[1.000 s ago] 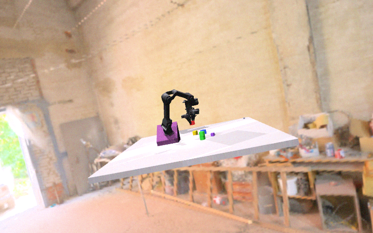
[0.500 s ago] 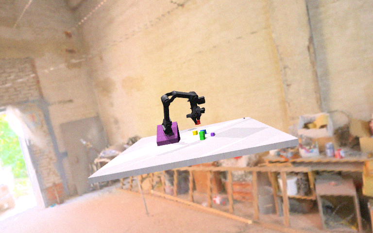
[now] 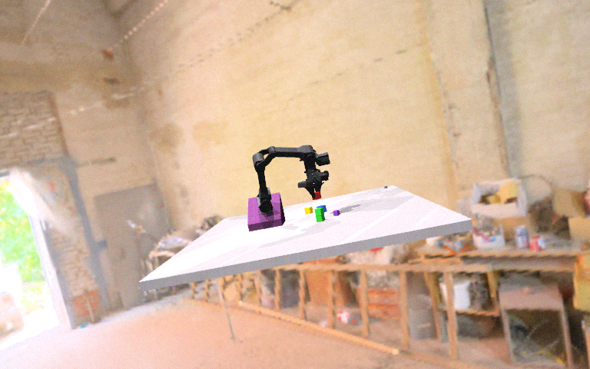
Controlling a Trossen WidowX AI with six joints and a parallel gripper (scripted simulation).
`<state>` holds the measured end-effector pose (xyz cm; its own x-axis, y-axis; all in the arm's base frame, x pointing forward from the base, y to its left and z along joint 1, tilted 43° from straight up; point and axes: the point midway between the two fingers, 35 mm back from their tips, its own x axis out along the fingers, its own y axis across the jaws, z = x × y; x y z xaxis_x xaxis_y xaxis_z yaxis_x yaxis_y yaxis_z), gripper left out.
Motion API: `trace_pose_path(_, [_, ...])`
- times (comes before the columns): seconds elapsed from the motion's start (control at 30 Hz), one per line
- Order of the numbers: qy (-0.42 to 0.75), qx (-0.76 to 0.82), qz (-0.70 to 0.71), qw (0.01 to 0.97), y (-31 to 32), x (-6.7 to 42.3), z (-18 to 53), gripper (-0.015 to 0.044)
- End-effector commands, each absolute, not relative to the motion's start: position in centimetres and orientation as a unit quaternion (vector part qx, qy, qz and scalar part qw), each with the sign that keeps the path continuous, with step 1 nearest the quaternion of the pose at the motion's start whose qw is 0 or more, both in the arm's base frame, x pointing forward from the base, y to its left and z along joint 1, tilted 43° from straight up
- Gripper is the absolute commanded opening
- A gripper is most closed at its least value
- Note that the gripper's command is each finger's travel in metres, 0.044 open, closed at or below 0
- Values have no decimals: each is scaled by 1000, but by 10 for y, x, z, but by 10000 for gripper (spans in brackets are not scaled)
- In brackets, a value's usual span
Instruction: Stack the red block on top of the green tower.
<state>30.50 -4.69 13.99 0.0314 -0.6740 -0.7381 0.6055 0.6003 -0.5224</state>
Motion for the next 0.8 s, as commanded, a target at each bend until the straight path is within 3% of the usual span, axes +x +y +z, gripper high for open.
trace_pose_path(0.0, [535,-38,-444,718,-51,305,141,0])
trace_pose_path(0.77, [534,-38,-444,718,-83,306,106,0])
